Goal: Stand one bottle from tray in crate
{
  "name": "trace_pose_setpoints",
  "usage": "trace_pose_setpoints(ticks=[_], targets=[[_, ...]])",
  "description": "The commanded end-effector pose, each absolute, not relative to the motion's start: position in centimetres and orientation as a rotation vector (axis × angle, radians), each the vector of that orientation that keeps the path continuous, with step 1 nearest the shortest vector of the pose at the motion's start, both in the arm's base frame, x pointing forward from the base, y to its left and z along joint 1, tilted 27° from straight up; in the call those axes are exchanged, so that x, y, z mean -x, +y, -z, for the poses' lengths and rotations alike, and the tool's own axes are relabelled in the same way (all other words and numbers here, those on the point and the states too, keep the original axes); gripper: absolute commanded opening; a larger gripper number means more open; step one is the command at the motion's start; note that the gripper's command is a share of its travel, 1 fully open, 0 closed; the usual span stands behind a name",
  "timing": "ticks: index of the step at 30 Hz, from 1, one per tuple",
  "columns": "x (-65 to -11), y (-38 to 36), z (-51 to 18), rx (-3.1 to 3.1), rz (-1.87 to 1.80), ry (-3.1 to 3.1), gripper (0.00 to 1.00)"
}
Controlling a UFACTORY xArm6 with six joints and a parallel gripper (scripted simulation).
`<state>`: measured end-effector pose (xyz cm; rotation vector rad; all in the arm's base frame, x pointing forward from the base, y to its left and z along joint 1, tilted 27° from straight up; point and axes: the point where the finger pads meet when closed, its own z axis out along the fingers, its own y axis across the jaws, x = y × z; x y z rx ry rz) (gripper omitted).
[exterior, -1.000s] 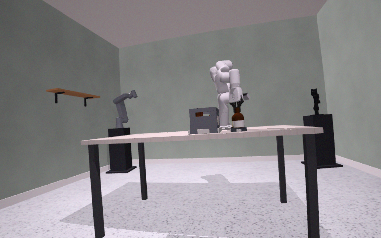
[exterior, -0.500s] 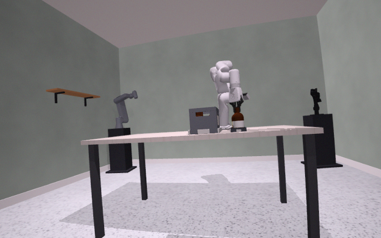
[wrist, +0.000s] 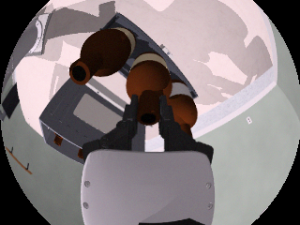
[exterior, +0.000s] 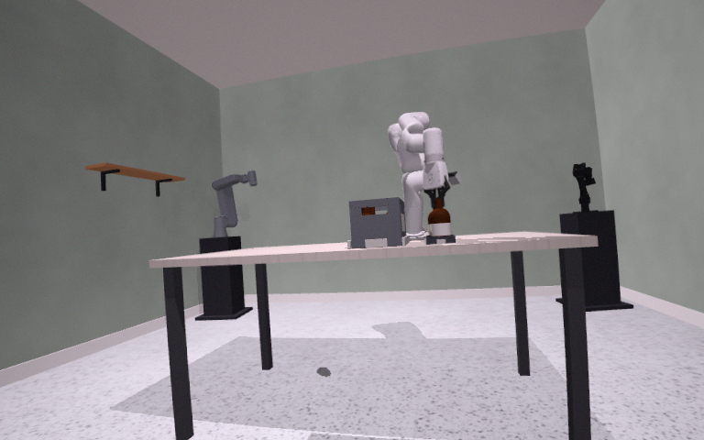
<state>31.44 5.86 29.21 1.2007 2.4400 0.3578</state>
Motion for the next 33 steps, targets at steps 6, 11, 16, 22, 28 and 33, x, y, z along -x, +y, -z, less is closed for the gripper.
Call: trace_pose_setpoints(ticks=[6,11,16,22,28,33], targets=[[-31.4,5.8,-29.6,-1.199,-0.361,2.437,0.0],[-31.3,5.8,-29.8,-1.199,-0.361,2.437,0.0],[-31.1,5.7,-30.2,-1.199,-0.361,2.437,0.0],[-30.9,5.7,-30.6,-1.199,-0.361,2.437,0.0],[-30.5,5.6,-31.3,-1.199,-0.361,2.437,0.0],[-30.3,5.5,-31.8,-1.199,-0.361,2.437,0.0]])
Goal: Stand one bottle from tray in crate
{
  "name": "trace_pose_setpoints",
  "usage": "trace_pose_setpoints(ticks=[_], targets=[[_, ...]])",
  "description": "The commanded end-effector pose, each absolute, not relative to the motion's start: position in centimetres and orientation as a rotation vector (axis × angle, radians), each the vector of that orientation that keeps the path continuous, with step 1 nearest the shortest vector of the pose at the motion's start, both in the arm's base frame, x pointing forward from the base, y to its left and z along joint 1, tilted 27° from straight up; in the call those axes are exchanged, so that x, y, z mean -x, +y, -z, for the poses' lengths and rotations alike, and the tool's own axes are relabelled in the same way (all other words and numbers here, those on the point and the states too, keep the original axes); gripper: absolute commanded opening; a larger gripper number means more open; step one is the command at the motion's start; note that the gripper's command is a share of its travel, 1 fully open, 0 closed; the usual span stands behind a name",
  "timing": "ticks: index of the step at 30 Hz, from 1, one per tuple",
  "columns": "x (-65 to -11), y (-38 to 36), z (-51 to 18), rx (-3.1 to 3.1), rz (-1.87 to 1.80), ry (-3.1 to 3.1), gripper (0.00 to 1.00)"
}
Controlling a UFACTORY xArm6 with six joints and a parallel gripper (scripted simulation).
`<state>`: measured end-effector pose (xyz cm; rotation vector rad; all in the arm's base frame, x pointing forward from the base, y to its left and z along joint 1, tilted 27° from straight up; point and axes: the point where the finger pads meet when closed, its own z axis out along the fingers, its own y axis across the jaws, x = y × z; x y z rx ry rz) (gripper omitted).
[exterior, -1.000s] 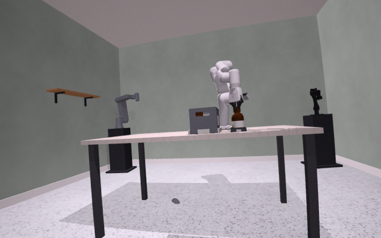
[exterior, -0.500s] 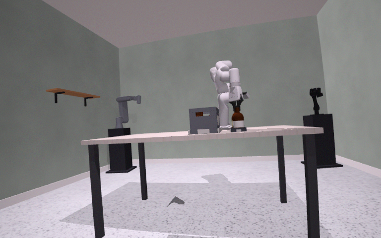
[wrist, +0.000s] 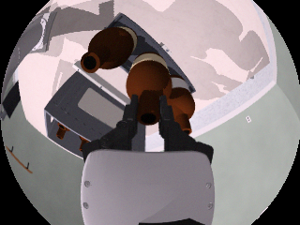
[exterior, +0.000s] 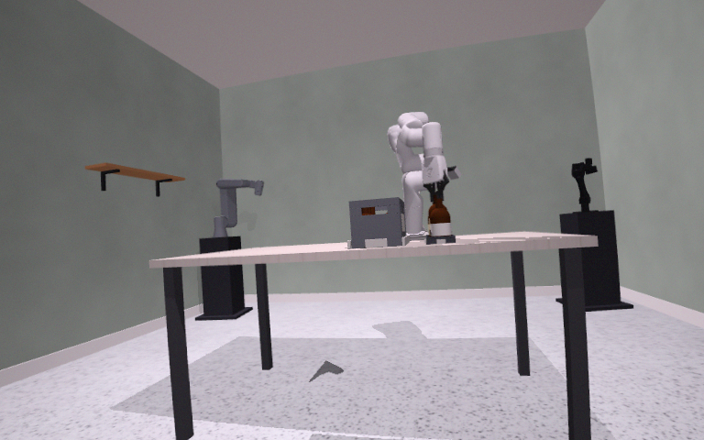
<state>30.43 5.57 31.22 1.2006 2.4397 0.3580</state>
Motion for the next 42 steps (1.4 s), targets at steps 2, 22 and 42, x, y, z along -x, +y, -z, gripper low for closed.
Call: trace_pose_setpoints(ticks=[2,22,42], targets=[[-30.2,5.5,-32.0,-1.199,-0.361,2.437,0.0],[-29.7,5.4,-32.9,-1.199,-0.361,2.437,0.0],[-29.7,5.4,-32.9,-1.199,-0.361,2.437,0.0]])
